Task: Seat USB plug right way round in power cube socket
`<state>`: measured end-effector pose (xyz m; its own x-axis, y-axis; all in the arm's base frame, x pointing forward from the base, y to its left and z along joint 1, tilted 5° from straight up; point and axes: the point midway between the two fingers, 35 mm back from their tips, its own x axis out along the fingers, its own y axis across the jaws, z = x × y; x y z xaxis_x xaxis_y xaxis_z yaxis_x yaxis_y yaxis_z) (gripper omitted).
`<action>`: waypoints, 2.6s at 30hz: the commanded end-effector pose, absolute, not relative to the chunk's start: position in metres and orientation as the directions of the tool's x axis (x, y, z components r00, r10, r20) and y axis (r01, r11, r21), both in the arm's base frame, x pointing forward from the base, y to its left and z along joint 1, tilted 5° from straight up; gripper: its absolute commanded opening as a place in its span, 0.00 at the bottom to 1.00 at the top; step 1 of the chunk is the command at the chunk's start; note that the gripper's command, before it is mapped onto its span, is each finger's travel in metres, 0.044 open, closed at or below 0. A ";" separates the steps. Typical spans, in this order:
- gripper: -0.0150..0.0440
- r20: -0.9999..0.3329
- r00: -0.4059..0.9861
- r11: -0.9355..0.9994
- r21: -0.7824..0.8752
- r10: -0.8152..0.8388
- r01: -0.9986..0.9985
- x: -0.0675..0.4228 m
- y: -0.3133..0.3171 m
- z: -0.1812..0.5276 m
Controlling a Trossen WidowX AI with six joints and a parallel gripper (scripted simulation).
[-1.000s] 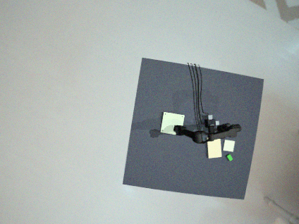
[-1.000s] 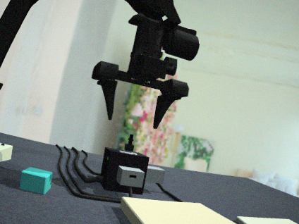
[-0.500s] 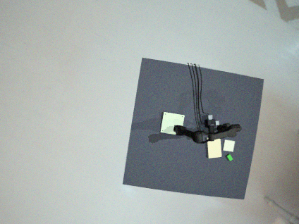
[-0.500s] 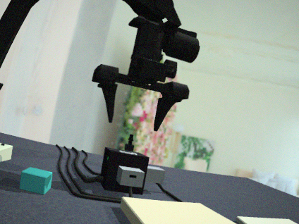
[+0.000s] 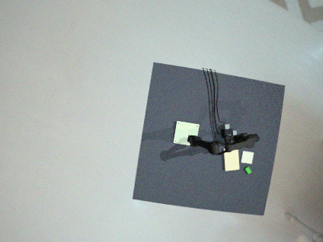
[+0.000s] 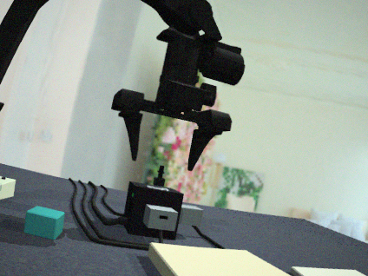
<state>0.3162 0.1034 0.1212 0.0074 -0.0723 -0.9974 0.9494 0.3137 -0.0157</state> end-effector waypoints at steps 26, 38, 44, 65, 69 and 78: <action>0.25 -0.997 0.006 0.313 -0.017 -0.073 0.950 0.316 0.103 0.116; 0.25 -0.997 0.006 0.313 -0.017 -0.073 0.950 0.316 0.103 0.116; 0.25 -0.997 0.006 0.313 -0.017 -0.073 0.950 0.316 0.103 0.117; 0.25 -0.997 0.006 0.313 -0.017 -0.073 0.950 0.316 0.104 0.131; 0.25 -0.997 0.006 0.313 -0.017 -0.073 0.950 0.316 0.104 0.134; 0.25 -0.997 0.006 0.313 -0.017 -0.073 0.950 0.316 0.105 0.140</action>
<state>0.3155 0.1042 0.1368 0.0027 -0.0741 -0.9973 0.9485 0.3162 -0.0209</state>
